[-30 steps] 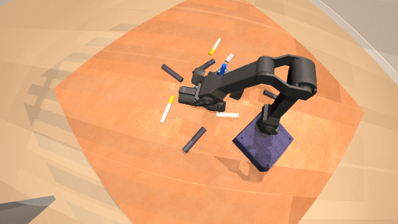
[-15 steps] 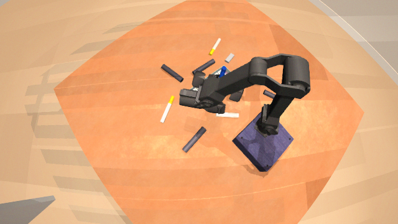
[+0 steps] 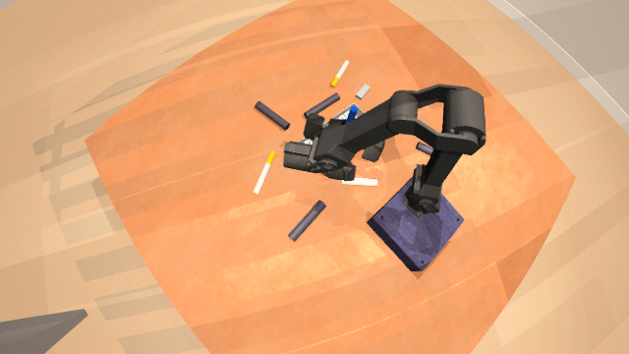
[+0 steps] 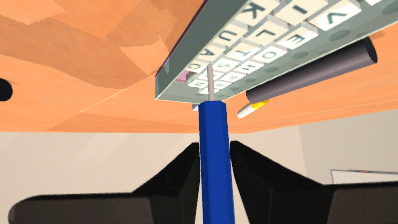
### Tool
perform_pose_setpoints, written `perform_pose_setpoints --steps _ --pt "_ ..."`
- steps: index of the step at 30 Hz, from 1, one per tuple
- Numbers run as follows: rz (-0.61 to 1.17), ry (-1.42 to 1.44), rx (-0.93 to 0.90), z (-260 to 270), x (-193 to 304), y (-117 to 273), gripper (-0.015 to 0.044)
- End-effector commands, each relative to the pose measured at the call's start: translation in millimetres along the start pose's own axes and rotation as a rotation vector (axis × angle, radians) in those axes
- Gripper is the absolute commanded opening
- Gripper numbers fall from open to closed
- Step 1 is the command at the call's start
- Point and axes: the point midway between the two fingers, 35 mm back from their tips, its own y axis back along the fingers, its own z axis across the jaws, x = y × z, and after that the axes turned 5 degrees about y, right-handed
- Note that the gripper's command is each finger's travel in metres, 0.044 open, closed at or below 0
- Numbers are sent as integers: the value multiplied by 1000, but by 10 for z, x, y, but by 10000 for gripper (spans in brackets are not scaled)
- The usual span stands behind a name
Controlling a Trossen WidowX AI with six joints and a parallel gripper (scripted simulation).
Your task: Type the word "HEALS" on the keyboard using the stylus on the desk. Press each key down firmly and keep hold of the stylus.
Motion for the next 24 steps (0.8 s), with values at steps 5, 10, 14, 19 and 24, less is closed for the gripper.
perform_pose_setpoints --steps 5,10,14,19,24 --pt "4 5 0 4 -34 -24 81" --pt "4 5 0 3 -56 -37 81" --pt "4 5 0 2 -73 -47 81" --pt "4 5 0 1 -90 -57 81" --pt "4 5 0 -1 -107 -67 81"
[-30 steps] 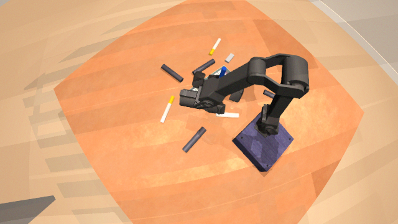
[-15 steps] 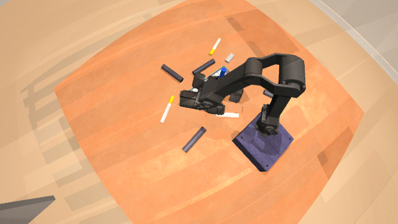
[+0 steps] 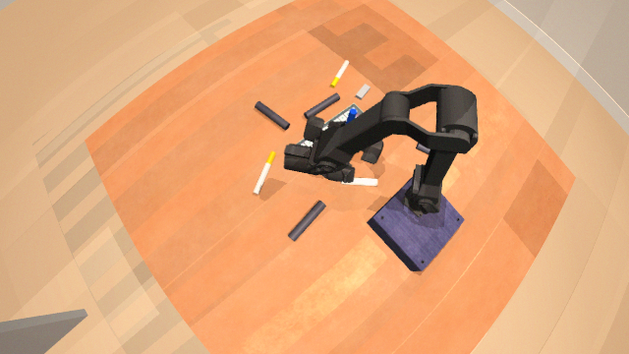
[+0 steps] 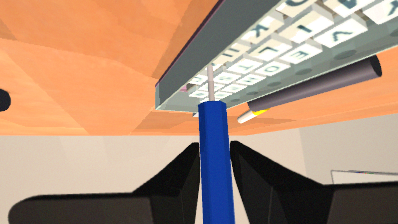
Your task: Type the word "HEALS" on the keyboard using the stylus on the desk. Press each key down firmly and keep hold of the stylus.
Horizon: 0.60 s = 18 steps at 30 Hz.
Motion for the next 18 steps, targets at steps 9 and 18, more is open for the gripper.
perform_pose_setpoints --steps 9,18 --pt "3 4 0 4 3 -2 81" --pt "3 4 1 18 261 148 81"
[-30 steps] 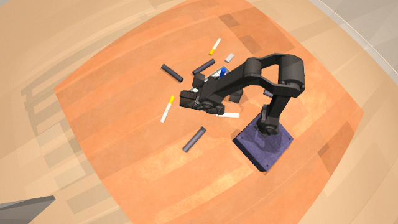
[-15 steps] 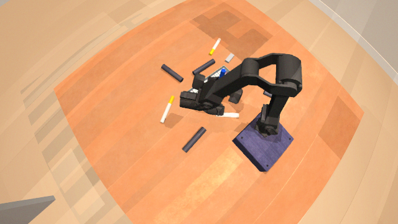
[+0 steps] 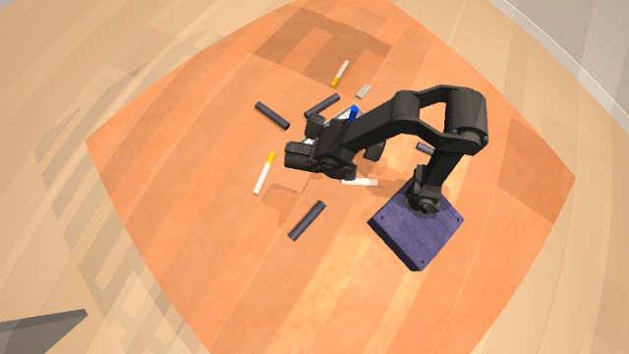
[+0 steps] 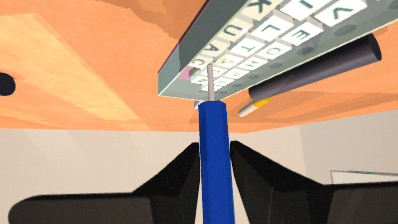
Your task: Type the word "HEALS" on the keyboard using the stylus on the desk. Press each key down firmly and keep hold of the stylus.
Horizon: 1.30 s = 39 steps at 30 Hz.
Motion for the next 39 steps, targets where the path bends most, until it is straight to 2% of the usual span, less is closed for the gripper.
perform_pose_setpoints --steps 1,14,17,20,30,39 --pt "2 -5 5 -6 171 98 81" --pt "-1 -4 2 14 173 100 85" --pt "-1 -4 2 14 173 100 65" --pt "-1 -5 3 -19 175 116 0" --pt "0 -8 8 -319 172 265 0" --pt "0 -8 8 -341 163 272 0"
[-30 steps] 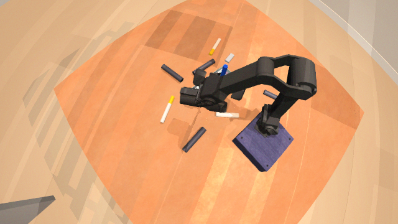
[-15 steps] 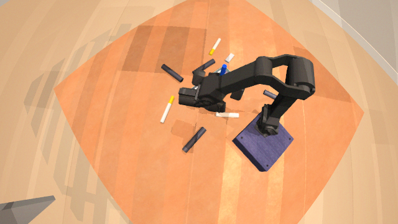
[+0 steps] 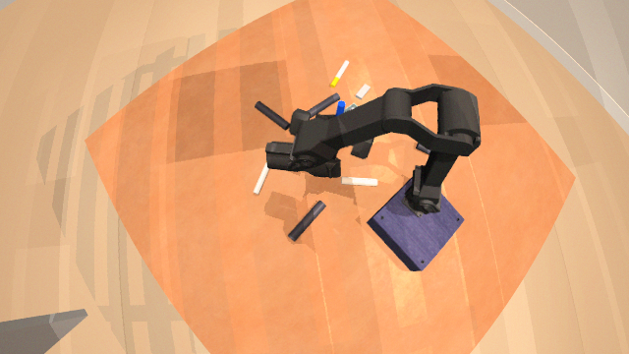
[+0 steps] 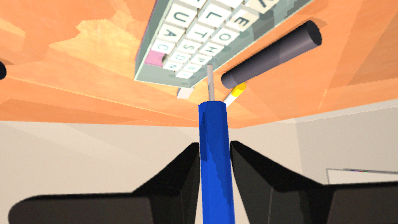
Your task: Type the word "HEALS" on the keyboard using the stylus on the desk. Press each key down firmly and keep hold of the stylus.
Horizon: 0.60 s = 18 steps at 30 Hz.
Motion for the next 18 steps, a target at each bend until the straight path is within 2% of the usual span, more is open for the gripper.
perform_pose_setpoints --steps 1,13,16,18 --pt "-3 -10 3 -37 -12 6 0" --pt "-3 -10 3 -42 -162 -81 0" --pt "-3 -10 3 -48 -177 -85 79" --pt "-3 -10 3 -50 -187 -90 81"
